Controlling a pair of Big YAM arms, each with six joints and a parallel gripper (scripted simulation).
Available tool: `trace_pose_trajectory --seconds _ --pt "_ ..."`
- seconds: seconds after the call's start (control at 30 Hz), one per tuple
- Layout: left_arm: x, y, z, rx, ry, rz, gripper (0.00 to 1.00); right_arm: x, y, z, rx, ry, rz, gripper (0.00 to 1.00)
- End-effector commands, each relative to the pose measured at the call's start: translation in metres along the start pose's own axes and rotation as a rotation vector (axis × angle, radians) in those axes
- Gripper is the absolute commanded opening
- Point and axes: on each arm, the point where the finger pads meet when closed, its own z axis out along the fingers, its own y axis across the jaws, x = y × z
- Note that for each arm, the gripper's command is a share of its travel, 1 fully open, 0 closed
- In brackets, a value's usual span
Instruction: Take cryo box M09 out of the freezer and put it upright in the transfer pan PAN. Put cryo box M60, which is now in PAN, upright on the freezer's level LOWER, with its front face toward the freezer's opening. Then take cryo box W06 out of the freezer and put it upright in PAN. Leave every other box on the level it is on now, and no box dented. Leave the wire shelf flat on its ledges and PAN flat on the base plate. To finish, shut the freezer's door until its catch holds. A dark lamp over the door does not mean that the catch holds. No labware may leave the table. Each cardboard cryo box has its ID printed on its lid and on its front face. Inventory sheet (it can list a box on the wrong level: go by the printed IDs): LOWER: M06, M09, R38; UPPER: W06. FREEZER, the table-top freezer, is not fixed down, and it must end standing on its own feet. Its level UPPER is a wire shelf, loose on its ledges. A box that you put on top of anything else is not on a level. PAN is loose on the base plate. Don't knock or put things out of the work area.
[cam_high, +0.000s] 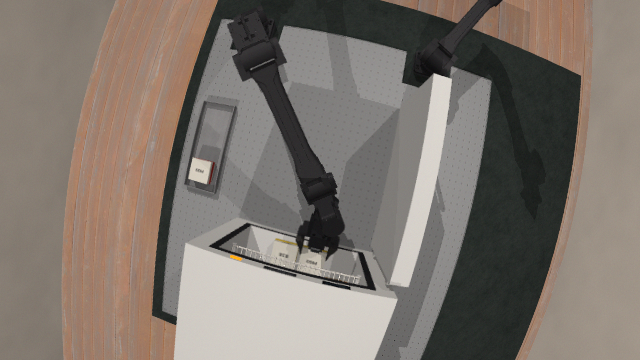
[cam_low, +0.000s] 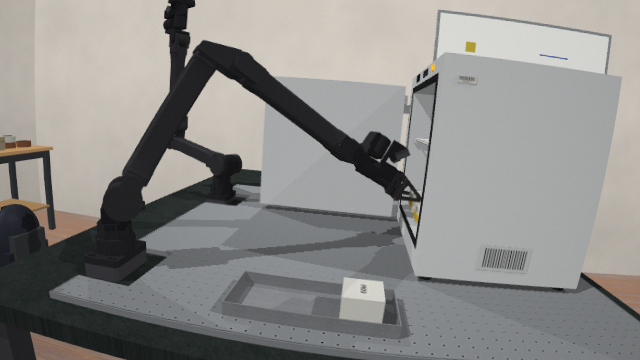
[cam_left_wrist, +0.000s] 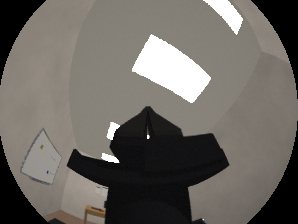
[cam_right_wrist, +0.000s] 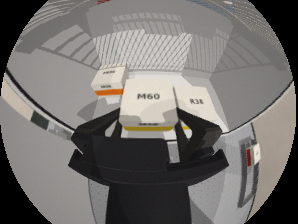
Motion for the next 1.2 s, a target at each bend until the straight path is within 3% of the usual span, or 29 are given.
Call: trace_pose_trajectory --seconds 0.0,0.2,0.7,1.17 --pt "0.017 0.0 0.004 0.0 0.033 -0.011 0.0 -0.027 0.012 0.007 -0.013 -0.043 0.021 0.77" --pt "0.017 0.0 0.004 0.0 0.033 -0.011 0.0 -0.029 0.014 0.008 -0.018 -0.059 0.031 0.77" --pt "0.017 0.0 0.004 0.0 0.033 -0.011 0.0 0.015 0.003 0.013 -0.003 -0.01 -0.001 0.77" --pt "0.017 0.0 0.004 0.0 0.033 -0.011 0.0 0.023 0.003 0.016 -0.003 -0.01 -0.002 0.77"
